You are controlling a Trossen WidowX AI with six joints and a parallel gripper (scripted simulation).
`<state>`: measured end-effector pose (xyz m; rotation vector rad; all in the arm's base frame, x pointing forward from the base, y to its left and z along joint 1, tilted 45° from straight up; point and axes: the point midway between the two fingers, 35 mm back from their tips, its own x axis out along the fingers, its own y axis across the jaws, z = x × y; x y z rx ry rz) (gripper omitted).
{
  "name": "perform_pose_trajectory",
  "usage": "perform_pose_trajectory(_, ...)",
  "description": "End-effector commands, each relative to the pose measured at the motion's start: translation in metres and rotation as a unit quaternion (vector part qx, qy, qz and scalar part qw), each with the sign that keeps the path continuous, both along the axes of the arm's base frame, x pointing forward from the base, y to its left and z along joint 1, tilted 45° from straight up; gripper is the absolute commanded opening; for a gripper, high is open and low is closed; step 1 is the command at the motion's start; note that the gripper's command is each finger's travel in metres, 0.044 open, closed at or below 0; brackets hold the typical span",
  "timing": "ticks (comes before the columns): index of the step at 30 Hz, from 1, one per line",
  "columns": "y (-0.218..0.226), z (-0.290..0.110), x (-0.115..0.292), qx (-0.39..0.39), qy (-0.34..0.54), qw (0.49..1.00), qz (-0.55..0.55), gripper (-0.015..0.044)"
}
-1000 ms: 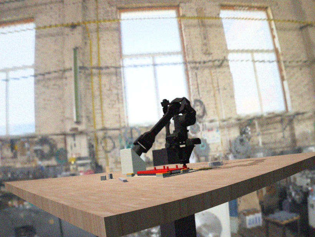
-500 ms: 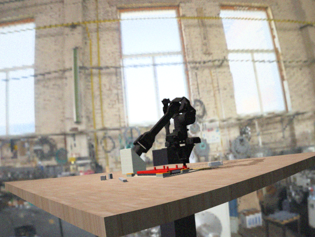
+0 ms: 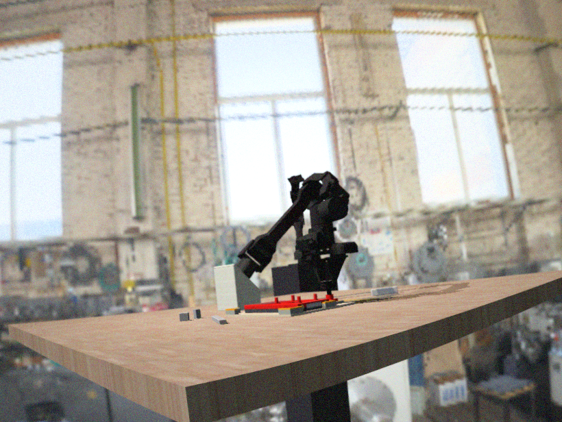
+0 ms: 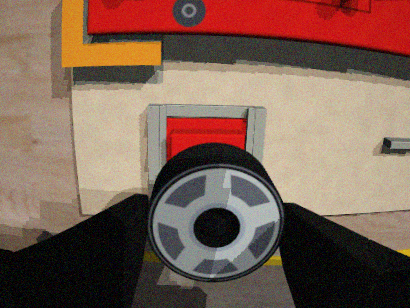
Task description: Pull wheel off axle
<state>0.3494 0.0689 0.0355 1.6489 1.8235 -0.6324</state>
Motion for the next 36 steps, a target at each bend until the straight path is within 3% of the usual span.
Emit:
perform_pose_trajectory(1, -0.003, 0.0034, 0.0024, -0.002, -0.006, 1.0, 0.0, 0.0)
perform_pose_trajectory(36, -0.0111, 0.0115, 0.0024, -0.002, -0.004, 1.0, 0.0, 0.0)
